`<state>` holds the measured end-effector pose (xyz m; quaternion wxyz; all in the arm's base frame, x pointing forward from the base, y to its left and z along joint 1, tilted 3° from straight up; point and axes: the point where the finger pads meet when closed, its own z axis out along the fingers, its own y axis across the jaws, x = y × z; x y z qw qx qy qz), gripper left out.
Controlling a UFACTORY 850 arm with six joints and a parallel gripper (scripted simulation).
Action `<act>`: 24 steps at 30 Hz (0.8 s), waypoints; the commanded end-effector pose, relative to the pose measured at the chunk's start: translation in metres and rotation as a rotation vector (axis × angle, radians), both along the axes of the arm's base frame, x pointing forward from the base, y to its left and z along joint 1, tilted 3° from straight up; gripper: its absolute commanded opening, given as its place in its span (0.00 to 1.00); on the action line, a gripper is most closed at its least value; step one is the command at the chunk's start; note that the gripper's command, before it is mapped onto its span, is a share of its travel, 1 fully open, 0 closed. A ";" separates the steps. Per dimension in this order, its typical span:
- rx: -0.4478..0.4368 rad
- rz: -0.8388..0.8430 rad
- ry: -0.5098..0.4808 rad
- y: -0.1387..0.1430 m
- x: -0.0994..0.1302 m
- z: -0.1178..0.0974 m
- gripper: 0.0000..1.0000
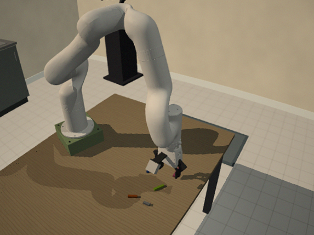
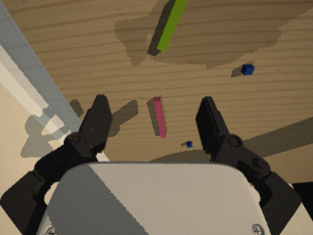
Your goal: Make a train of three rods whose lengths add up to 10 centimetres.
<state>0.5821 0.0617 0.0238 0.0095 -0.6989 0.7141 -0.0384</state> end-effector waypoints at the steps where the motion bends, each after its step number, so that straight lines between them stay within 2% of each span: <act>1: 0.022 0.130 0.016 0.006 0.002 0.001 1.00; 2: 0.022 0.130 0.016 0.006 0.002 0.001 1.00; 3: 0.016 0.225 0.018 0.011 0.003 0.001 1.00; 17: -0.014 0.691 0.030 0.036 0.005 0.001 1.00; 19: -0.014 0.691 0.030 0.036 0.005 0.001 1.00; 20: -0.020 0.777 0.032 0.041 0.006 0.001 1.00; 24: -0.028 0.902 0.035 0.048 0.006 0.001 1.00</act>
